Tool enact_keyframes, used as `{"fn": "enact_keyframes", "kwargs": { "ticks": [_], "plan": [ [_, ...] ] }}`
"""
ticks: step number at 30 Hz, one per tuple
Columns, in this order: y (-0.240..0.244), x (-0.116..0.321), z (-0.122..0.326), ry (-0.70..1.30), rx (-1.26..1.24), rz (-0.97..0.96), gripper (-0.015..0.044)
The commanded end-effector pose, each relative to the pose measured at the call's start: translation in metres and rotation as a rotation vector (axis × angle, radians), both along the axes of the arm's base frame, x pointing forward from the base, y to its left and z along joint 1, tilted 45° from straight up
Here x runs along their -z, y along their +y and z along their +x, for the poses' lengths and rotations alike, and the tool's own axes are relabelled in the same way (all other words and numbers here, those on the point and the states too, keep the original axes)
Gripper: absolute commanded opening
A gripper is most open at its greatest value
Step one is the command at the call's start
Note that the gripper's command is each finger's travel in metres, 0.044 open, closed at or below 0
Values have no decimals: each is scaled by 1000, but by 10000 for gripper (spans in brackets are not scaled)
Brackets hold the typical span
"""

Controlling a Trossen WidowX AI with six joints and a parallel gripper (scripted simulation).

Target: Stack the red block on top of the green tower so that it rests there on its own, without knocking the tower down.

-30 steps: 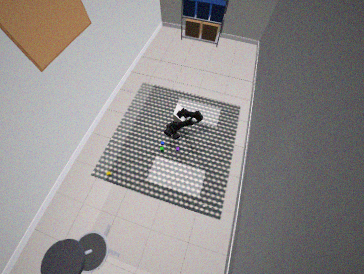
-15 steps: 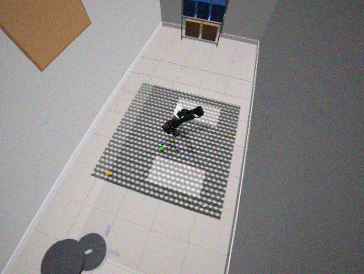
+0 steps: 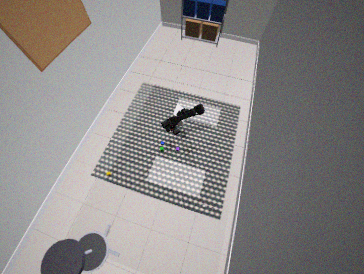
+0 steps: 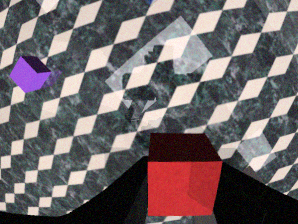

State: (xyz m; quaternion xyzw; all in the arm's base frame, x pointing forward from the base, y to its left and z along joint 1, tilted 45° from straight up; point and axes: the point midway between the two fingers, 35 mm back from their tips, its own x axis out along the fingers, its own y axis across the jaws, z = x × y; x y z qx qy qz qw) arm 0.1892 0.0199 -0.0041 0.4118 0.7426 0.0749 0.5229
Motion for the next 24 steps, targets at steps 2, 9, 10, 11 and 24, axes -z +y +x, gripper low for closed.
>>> {"fn": "enact_keyframes", "kwargs": {
  "ticks": [2, 9, 10, 11, 24],
  "plan": [
    [-2, -2, 0, 0, -8, -3, 0],
    [-7, -2, 23, -3, -9, -5, 0],
    [-8, -1, 27, -3, -9, -5, 0],
    [-9, -1, 31, -4, -9, -5, 0],
    [-16, 4, 84, -7, -9, -7, 0]
  ]
}}
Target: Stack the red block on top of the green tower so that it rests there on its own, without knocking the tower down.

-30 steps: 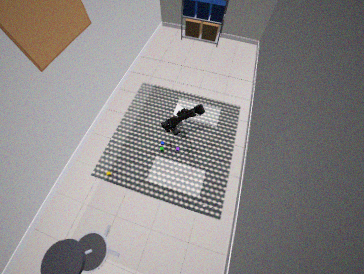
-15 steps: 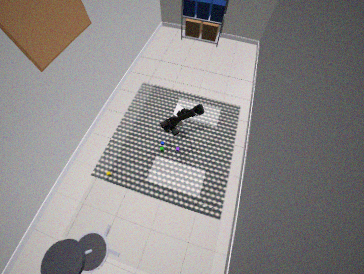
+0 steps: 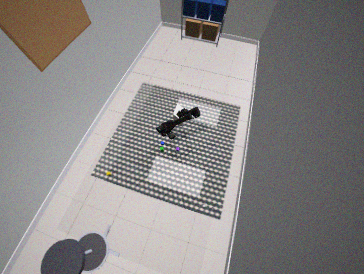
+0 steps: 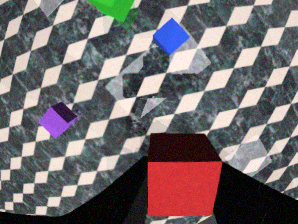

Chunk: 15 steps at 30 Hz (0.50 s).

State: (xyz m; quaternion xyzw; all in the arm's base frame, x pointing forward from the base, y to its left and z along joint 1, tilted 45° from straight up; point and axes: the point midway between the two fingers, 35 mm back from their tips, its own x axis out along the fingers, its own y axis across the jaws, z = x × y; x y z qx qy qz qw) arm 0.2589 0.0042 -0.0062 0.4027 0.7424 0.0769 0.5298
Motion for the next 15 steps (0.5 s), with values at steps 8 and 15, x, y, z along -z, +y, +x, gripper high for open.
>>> {"fn": "enact_keyframes", "kwargs": {
  "ticks": [8, 15],
  "plan": [
    [-2, 7, 45, 5, 6, 5, 0],
    [-2, 13, 71, 4, 7, 6, 0]
  ]
}}
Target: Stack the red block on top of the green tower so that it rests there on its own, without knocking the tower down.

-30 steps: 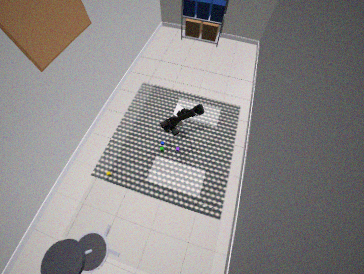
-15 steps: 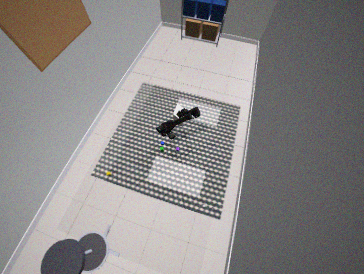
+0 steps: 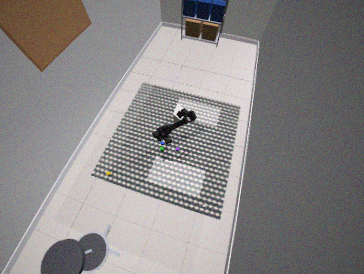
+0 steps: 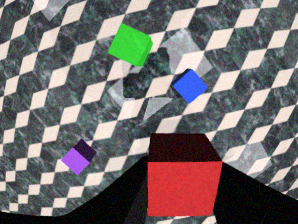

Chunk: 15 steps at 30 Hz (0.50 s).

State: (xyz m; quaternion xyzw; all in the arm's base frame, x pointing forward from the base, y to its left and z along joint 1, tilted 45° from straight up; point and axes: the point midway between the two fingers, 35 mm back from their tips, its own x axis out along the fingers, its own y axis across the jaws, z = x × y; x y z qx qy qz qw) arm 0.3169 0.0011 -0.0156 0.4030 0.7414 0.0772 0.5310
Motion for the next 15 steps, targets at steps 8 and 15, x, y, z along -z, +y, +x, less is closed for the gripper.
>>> {"fn": "enact_keyframes", "kwargs": {
  "ticks": [8, 15],
  "plan": [
    [4, 11, 41, 6, 6, 7, 0],
    [8, 17, 64, 5, 6, 8, 0]
  ]
}}
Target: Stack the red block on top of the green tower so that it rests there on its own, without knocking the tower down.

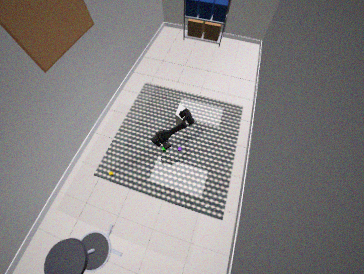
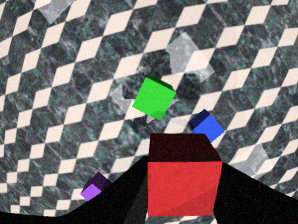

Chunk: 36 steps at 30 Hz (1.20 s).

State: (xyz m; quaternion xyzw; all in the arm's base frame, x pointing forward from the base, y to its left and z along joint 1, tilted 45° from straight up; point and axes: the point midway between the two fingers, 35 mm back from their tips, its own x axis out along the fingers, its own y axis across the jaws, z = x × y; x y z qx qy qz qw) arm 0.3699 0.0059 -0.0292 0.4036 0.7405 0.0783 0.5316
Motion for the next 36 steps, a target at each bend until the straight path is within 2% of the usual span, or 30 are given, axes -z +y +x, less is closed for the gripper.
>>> {"fn": "enact_keyframes", "kwargs": {
  "ticks": [1, 7, 27, 36],
  "plan": [
    [4, 4, 14, 8, 5, 6, 0],
    [8, 8, 26, 8, 5, 7, 0],
    [48, 49, 17, 8, 5, 10, 0],
    [49, 49, 17, 8, 5, 10, 0]
  ]
}}
